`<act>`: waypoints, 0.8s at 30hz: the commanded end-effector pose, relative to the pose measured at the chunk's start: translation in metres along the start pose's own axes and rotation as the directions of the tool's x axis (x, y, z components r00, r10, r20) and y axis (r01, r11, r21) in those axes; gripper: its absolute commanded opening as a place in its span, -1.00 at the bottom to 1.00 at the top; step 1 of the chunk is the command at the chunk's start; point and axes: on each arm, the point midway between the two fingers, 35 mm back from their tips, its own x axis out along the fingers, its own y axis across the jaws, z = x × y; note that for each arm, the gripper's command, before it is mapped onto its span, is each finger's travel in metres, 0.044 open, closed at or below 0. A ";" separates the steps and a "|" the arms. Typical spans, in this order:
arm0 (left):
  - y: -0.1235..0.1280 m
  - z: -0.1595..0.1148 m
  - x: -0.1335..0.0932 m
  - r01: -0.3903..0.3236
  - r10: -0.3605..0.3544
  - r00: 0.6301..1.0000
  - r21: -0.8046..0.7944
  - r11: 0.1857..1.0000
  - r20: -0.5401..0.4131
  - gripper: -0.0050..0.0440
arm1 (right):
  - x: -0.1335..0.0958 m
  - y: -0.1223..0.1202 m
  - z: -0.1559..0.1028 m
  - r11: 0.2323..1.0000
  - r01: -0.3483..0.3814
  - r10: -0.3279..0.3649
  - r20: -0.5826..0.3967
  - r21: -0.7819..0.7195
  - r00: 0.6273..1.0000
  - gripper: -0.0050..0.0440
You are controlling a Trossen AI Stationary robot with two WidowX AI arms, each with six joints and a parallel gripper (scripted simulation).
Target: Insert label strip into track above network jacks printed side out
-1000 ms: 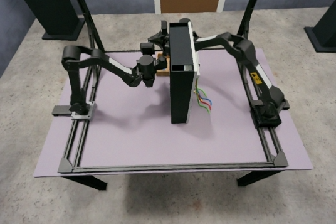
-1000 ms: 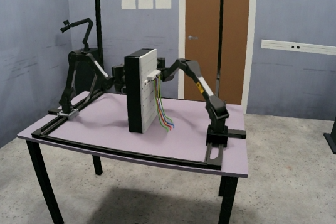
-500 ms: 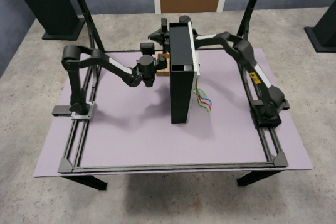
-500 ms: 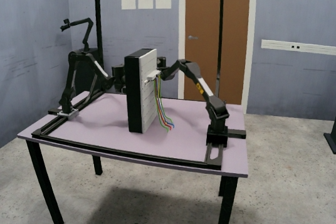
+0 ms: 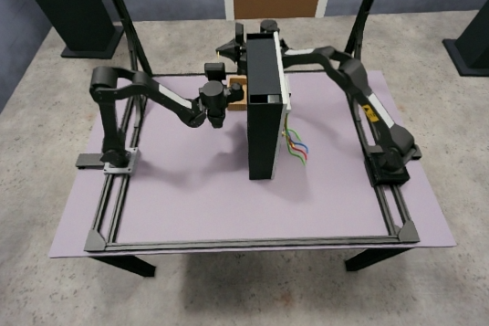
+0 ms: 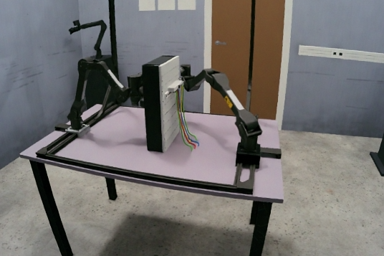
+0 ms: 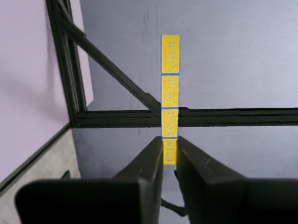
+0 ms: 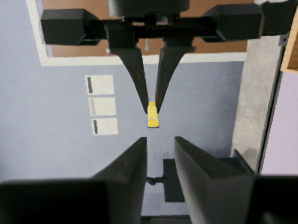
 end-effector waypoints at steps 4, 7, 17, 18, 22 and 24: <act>-0.021 -0.001 0.000 0.028 -0.028 1.000 -0.029 0.999 0.005 -1.00 | -0.006 0.009 0.000 1.000 -0.003 0.003 0.001 -0.023 1.000 -0.45; -0.021 -0.001 0.000 0.028 -0.028 1.000 -0.029 0.999 0.005 -1.00 | -0.006 0.009 0.000 1.000 -0.003 0.003 0.001 -0.023 1.000 -0.45; -0.021 -0.001 0.000 0.028 -0.028 1.000 -0.029 0.999 0.005 -1.00 | -0.071 0.052 0.013 0.977 0.038 0.003 0.193 -0.210 0.981 0.43; -0.021 -0.001 0.000 0.028 -0.028 1.000 -0.029 0.999 0.005 -1.00 | -0.084 0.061 0.013 0.965 0.056 0.005 0.230 -0.257 0.973 0.53; -0.021 -0.001 0.000 0.028 -0.028 1.000 -0.029 0.999 0.005 -1.00 | -0.098 0.071 0.011 0.949 0.077 0.007 0.264 -0.305 0.964 0.92; -0.021 -0.001 0.000 0.028 -0.028 1.000 -0.029 0.999 0.005 -1.00 | -0.101 0.072 0.011 0.948 0.081 0.006 0.273 -0.308 0.962 1.00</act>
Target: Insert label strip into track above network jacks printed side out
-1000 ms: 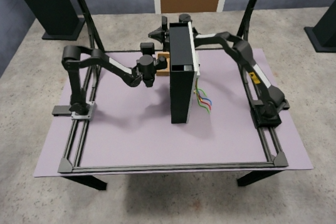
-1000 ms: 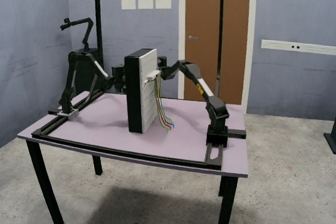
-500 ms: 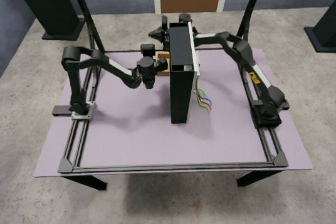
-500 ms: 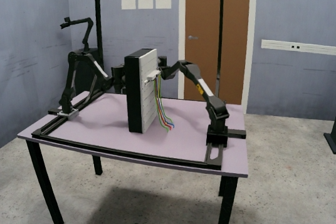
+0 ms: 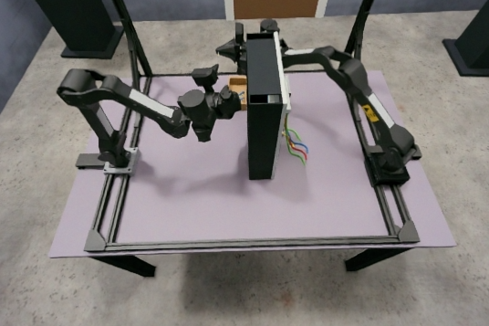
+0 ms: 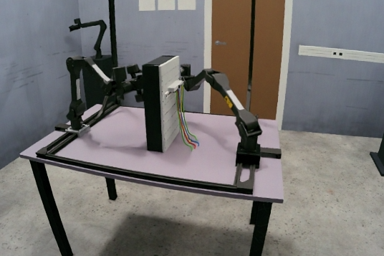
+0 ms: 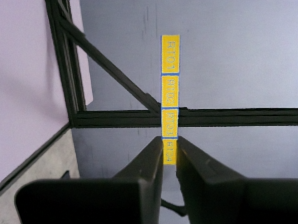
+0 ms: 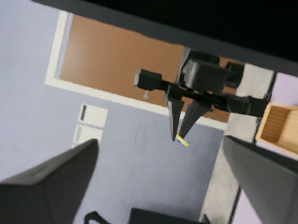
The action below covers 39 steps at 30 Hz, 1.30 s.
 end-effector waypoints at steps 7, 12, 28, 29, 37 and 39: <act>-0.020 -0.001 0.000 0.027 -0.027 1.000 -0.028 0.999 0.004 -1.00 | -0.045 0.033 0.012 0.985 0.070 -0.049 0.131 -0.161 0.990 1.00; -0.020 -0.001 0.000 0.027 -0.027 1.000 -0.028 0.999 0.004 -1.00 | -0.066 0.045 0.014 0.971 0.110 -0.068 0.194 -0.213 0.979 1.00; -0.020 -0.001 0.000 0.027 -0.027 1.000 -0.028 0.999 0.004 -1.00 | -0.130 0.089 0.006 0.873 0.299 -0.130 0.406 -0.386 0.905 1.00; -0.020 -0.001 0.000 0.027 -0.027 1.000 -0.028 0.999 0.004 -1.00 | -0.134 0.092 0.005 0.864 0.314 -0.135 0.420 -0.394 0.898 1.00; -0.020 -0.001 0.000 0.027 -0.027 1.000 -0.028 0.999 0.004 -1.00 | -0.159 0.111 -0.007 0.788 0.425 -0.163 0.516 -0.444 0.841 1.00; -0.020 -0.001 0.000 0.027 -0.027 1.000 -0.028 0.999 0.004 -1.00 | -0.166 0.117 -0.012 0.759 0.463 -0.171 0.546 -0.457 0.820 1.00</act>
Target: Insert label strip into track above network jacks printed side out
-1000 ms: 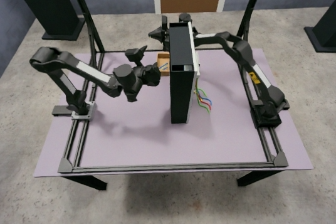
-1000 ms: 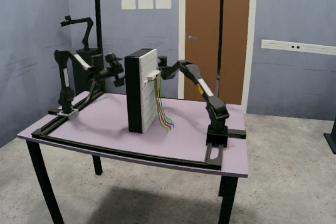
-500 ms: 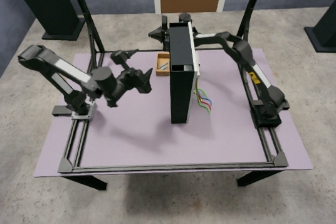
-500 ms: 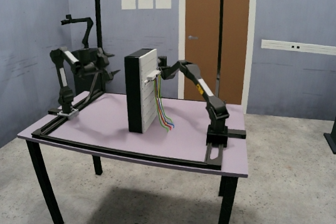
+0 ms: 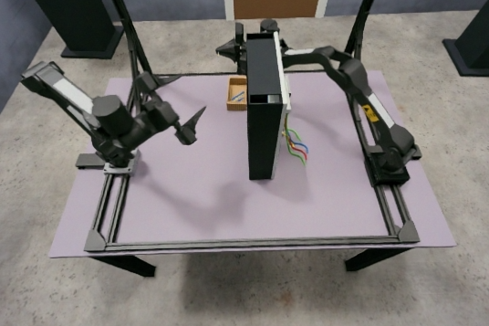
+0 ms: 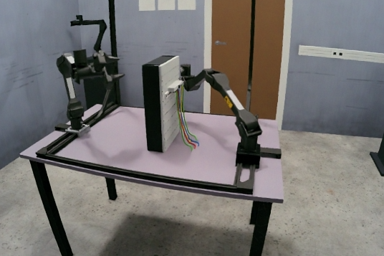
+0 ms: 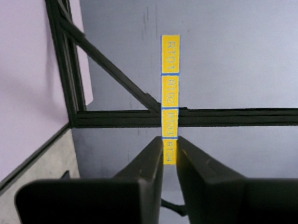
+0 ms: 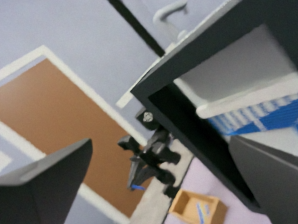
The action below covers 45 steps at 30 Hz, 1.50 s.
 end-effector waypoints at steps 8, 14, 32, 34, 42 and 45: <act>-0.020 -0.001 0.000 0.027 -0.027 1.000 -0.028 0.999 0.004 -1.00 | -0.043 0.026 0.009 0.967 0.165 -0.144 0.115 -0.196 0.983 1.00; -0.020 -0.001 0.000 0.027 -0.027 1.000 -0.028 0.999 0.004 -1.00 | -0.057 0.034 0.007 0.944 0.229 -0.196 0.157 -0.238 0.968 1.00; -0.020 -0.001 0.000 0.027 -0.027 1.000 -0.028 0.999 0.004 -1.00 | -0.099 0.075 -0.013 0.690 0.554 -0.423 0.362 -0.466 0.831 1.00; -0.020 -0.001 0.000 0.027 -0.027 1.000 -0.028 0.999 0.004 -1.00 | -0.102 0.080 -0.018 0.636 0.597 -0.453 0.390 -0.489 0.802 1.00; -0.020 -0.001 0.000 0.027 -0.027 1.000 -0.028 0.999 0.004 -1.00 | -0.103 0.097 -0.033 0.519 0.689 -0.519 0.454 -0.506 0.724 1.00; -0.020 -0.001 0.000 0.027 -0.027 1.000 -0.028 0.999 0.004 -1.00 | -0.102 0.099 -0.034 0.515 0.694 -0.523 0.457 -0.503 0.719 1.00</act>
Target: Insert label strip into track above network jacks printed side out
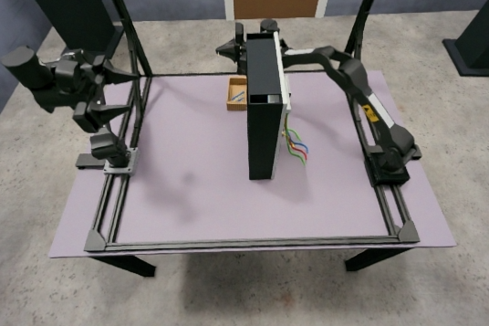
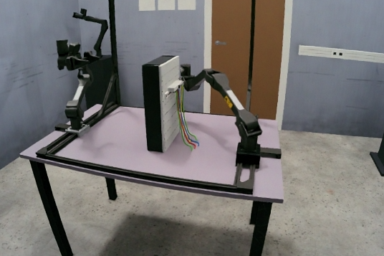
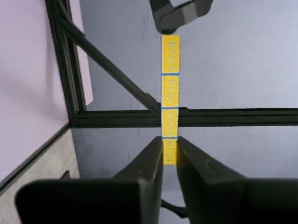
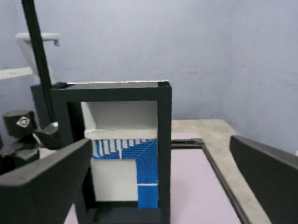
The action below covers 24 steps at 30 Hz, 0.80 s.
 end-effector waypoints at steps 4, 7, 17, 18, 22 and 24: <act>-0.018 -0.002 0.000 0.026 -0.026 1.000 -0.027 0.999 0.006 -1.00 | -0.004 0.000 0.001 1.000 0.015 -0.015 -0.007 -0.002 1.000 1.00; -0.016 -0.001 -0.004 0.018 -0.018 1.000 -0.016 1.000 0.004 -1.00 | -0.004 0.000 0.001 1.000 0.015 -0.015 -0.007 -0.002 1.000 1.00; -0.031 0.001 -0.017 0.025 -0.025 1.000 -0.009 1.000 0.001 -1.00 | -0.004 0.000 0.001 1.000 0.015 -0.015 -0.007 -0.002 1.000 1.00; -0.031 0.001 -0.017 0.025 -0.025 1.000 -0.009 1.000 0.001 -1.00 | -0.004 0.000 0.001 1.000 0.015 -0.015 -0.007 -0.002 1.000 1.00; -0.034 0.002 -0.023 0.023 -0.023 1.000 -0.001 1.000 0.000 -1.00 | -0.004 0.000 0.001 1.000 0.015 -0.015 -0.007 -0.002 1.000 1.00; -0.036 0.002 -0.028 0.022 -0.022 1.000 0.004 1.000 -0.001 -1.00 | -0.004 0.000 0.001 1.000 0.015 -0.015 -0.007 -0.002 1.000 1.00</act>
